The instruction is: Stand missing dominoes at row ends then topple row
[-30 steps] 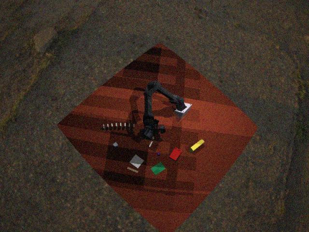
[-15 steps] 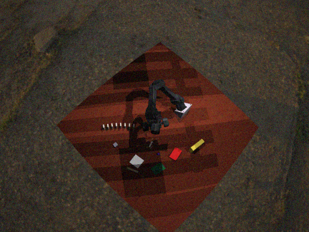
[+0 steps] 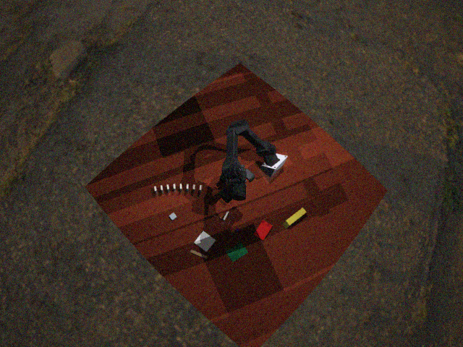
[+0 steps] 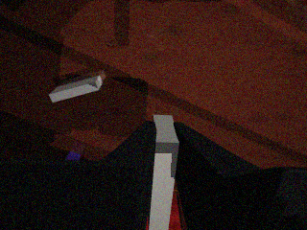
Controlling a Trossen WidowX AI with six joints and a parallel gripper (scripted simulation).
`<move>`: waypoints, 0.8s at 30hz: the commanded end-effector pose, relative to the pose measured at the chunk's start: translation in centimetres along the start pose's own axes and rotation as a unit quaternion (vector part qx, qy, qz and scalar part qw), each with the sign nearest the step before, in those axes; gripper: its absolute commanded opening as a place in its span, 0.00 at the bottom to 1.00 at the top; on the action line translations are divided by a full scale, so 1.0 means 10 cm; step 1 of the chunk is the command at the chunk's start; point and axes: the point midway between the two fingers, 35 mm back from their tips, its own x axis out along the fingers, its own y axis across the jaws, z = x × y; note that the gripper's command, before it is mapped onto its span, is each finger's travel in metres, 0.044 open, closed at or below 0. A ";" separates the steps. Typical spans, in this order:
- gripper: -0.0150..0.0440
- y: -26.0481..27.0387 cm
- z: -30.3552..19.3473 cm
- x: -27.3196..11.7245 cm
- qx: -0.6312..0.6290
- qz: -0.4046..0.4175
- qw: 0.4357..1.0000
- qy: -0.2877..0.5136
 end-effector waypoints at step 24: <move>0.30 -0.37 -0.87 0.01 -0.896 0.000 0.443 0.006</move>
